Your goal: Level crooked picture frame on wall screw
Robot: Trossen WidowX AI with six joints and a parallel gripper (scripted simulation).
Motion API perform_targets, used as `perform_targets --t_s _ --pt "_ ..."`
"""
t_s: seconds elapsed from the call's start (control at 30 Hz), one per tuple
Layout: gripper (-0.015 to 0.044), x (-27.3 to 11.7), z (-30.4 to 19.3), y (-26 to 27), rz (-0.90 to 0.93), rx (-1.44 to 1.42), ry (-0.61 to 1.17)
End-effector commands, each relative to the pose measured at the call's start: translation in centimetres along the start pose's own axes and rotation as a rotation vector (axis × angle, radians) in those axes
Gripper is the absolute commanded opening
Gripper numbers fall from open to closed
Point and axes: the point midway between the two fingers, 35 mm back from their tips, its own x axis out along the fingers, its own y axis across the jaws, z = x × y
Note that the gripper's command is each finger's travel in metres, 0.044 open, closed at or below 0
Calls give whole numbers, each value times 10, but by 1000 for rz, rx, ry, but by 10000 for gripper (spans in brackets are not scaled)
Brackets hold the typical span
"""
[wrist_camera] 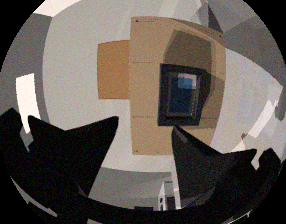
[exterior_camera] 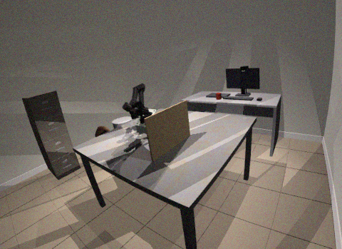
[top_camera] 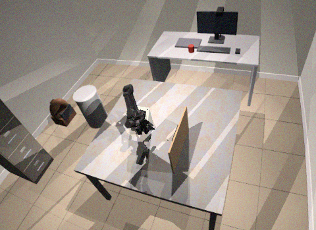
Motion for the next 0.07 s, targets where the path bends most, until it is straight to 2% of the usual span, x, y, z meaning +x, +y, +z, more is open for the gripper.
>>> perform_targets --t_s 0.0,0.03 --pt "260 0 0 1 2 3 2" --pt "260 0 0 1 2 3 2"
